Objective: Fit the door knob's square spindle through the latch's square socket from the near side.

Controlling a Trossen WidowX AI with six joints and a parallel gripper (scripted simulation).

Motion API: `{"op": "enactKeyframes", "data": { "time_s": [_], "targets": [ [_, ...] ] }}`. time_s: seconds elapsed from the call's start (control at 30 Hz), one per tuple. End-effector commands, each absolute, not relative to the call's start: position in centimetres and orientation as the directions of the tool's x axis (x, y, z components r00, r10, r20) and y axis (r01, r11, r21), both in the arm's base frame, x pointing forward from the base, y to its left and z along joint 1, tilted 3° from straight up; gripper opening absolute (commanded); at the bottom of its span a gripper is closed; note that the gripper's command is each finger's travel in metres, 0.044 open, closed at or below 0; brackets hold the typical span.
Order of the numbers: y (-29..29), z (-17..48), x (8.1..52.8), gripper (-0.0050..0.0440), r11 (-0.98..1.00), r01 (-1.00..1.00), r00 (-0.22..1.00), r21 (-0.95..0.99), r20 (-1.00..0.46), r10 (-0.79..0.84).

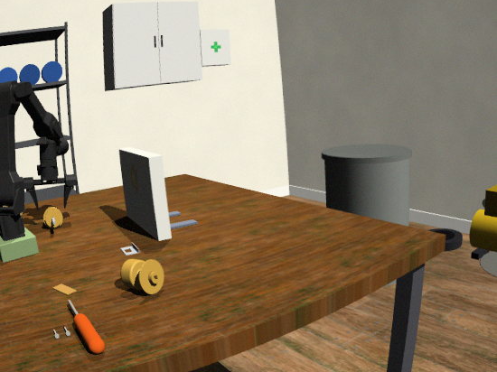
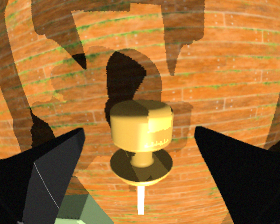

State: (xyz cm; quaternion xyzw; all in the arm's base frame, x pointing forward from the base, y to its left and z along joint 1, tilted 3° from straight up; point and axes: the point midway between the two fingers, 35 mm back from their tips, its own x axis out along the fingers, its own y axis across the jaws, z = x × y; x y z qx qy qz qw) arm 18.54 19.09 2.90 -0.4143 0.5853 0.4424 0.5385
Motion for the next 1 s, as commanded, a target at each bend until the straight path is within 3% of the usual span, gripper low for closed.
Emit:
{"op": "enactKeyframes", "data": {
  "time_s": [0.0, 0.77, 0.8, 0.87, 0.97],
  "targets": [
    [18.8, 1.9, 18.4, 0.0440, 0.264, -0.962, -0.082, 0.073, -0.996, -0.022],
    [18.6, 0.0, 18.4, 0.0440, 0.264, -0.962, -0.082, 0.073, -0.996, -0.022],
    [18.6, 0.0, 18.4, 0.0416, 0.264, -0.962, -0.082, 0.073, -0.996, -0.022],
    [18.6, 0.0, 18.4, 0.0416, 0.264, -0.962, -0.082, 0.073, -0.996, -0.022],
    [18.6, 0.0, 18.4, 0.0344, 0.264, -0.962, -0.082, 0.073, -0.996, -0.022]
  ]
}}
